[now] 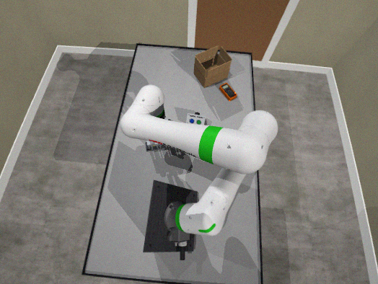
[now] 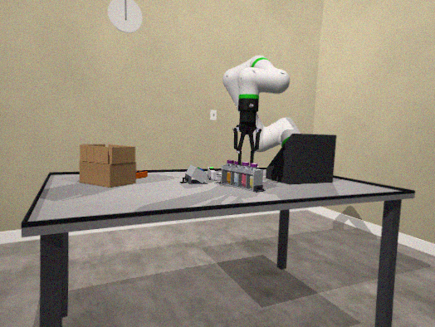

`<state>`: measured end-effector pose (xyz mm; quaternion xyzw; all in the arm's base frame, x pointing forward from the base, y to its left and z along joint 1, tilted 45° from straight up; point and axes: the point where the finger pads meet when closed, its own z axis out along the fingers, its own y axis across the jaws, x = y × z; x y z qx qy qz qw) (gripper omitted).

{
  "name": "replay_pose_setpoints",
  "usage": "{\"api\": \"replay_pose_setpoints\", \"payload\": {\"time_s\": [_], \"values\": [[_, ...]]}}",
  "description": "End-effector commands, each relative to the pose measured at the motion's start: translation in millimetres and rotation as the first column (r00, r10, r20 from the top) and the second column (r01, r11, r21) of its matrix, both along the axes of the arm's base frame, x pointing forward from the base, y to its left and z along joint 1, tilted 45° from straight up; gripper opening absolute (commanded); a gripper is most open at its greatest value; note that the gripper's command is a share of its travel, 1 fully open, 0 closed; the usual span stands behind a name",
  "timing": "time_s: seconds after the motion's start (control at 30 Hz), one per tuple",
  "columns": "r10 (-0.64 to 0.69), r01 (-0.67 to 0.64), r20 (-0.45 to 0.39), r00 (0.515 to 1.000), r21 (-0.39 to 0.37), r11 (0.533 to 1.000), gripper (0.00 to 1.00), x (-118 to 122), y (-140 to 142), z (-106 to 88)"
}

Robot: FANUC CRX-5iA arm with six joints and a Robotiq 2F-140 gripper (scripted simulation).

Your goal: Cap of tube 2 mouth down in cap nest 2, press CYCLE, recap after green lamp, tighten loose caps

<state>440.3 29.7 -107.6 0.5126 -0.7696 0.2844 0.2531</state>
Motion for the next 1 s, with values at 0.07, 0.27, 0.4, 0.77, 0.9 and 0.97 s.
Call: {"api": "replay_pose_setpoints", "payload": {"time_s": [0.07, 0.27, 0.4, 0.77, 0.9, 0.97], "values": [[0.001, -0.001, 0.001, 1.0, 0.001, 1.0, 0.41, 0.6, 0.6, 0.1], [0.061, -0.06, -0.057, 0.997, 0.01, 0.998, 0.41, 0.6, 0.9, 0.4], [0.213, -0.207, -0.201, 0.956, 0.051, 0.977, 0.41, 0.6, 0.9, 0.4], [0.544, -0.501, -0.487, 0.684, 0.229, 0.835, 0.41, 0.6, 0.9, 0.4], [0.635, -0.572, -0.557, 0.535, 0.314, 0.757, 0.41, 0.6, 0.9, 0.4], [0.65, -0.582, -0.568, 0.505, 0.332, 0.742, 0.41, 0.6, 0.9, 0.4]]}}
